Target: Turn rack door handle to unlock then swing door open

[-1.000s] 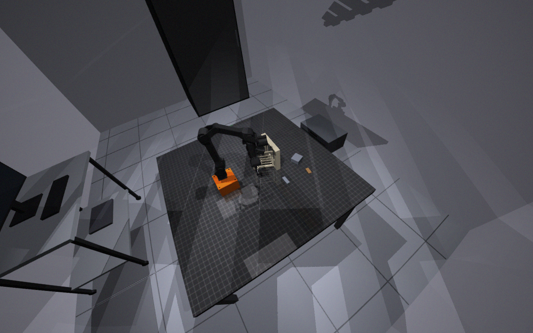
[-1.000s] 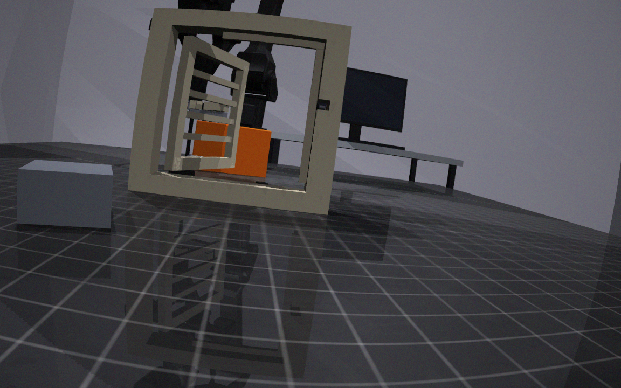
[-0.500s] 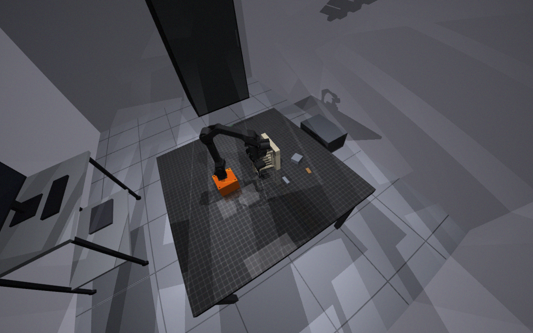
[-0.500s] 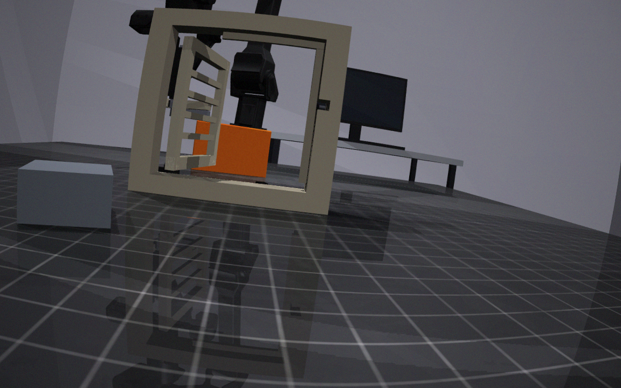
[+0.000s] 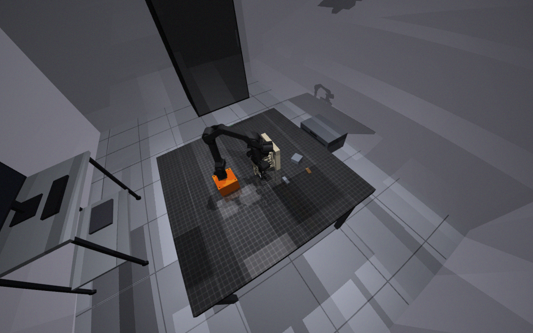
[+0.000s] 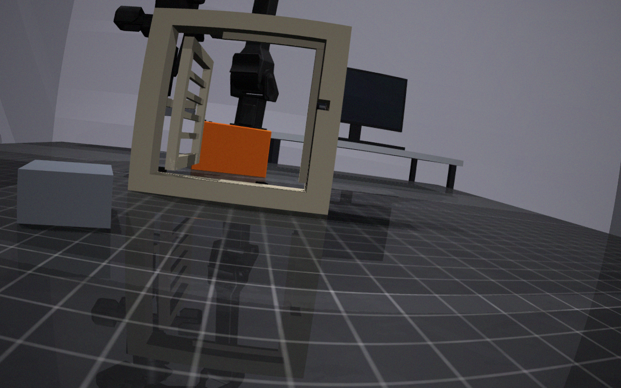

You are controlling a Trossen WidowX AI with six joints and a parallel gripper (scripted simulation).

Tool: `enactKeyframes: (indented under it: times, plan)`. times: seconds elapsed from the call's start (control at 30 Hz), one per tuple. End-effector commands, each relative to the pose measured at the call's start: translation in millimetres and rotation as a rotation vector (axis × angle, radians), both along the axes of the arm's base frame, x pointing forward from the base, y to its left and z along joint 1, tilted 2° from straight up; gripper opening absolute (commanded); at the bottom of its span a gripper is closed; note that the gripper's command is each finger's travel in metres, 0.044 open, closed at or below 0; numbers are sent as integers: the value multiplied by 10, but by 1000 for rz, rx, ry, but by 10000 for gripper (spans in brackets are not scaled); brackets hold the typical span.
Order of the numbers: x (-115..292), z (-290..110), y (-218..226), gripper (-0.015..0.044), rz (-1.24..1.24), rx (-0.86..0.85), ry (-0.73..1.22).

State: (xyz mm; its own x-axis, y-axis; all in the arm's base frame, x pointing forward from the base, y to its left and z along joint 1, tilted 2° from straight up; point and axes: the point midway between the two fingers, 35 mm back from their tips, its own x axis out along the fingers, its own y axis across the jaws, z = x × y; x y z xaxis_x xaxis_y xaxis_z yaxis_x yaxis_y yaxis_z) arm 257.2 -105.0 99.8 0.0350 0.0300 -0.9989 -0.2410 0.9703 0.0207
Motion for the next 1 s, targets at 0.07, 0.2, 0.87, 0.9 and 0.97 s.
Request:
enactKeyframes:
  times: [0.07, 0.2, 0.87, 0.9, 0.97]
  plan:
    - [7, -7, -10, 23, 21, 0, 3]
    - [7, -7, -10, 23, 21, 0, 3]
    - [12, 66, -17, 296, 21, 0, 3]
    - [13, 80, -18, 296, 21, 0, 3]
    - [14, 107, -20, 296, 21, 0, 3]
